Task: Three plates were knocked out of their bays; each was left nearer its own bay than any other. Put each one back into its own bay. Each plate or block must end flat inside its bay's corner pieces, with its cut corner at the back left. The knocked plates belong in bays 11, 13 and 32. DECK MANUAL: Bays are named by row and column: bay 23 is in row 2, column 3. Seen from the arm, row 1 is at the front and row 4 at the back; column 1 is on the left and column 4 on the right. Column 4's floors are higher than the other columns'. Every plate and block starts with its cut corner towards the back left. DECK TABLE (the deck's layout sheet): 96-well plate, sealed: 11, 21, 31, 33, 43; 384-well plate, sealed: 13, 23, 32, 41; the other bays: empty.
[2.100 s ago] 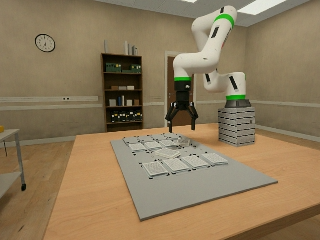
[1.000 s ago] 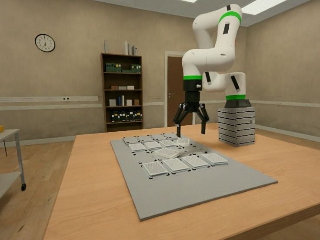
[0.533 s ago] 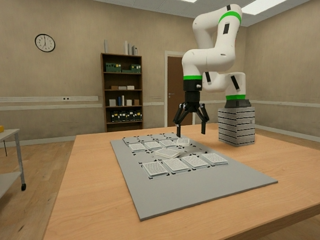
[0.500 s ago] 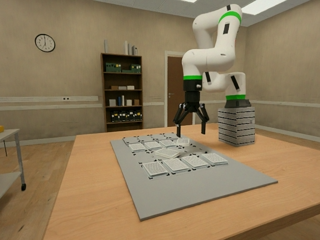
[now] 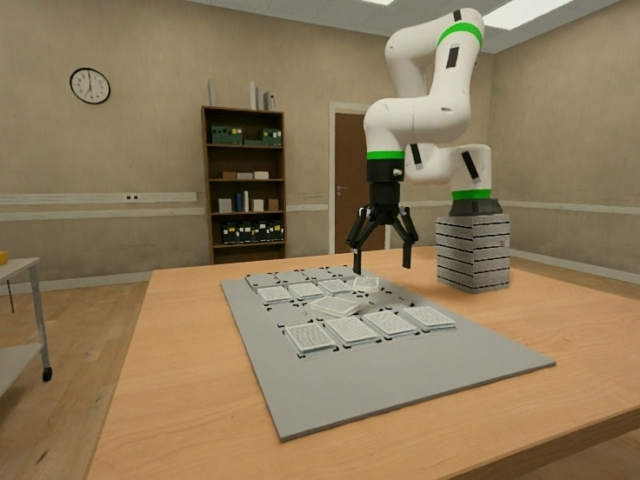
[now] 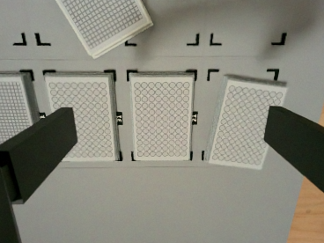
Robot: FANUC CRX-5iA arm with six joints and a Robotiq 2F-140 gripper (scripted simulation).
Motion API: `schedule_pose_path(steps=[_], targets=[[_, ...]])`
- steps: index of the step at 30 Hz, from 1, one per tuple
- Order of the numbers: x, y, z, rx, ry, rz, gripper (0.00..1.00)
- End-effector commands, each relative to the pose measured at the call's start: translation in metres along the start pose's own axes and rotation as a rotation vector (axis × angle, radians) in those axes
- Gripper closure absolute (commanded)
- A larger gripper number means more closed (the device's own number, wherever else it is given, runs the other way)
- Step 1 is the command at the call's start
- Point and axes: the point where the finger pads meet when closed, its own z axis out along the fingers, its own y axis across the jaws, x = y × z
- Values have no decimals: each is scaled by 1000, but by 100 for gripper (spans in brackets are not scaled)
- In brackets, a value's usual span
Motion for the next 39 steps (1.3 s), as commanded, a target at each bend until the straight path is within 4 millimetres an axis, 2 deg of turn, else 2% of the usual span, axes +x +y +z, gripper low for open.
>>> schedule_pose_path(steps=[1, 11, 26, 28, 39], targets=[[0, -1, -1, 2, -1, 0, 0], [0, -1, -1, 2, -1, 0, 0], [0, -61, -1, 2, -1, 0, 0], [0, -61, -1, 2, -1, 0, 0], [0, -105, -1, 2, -1, 0, 0]])
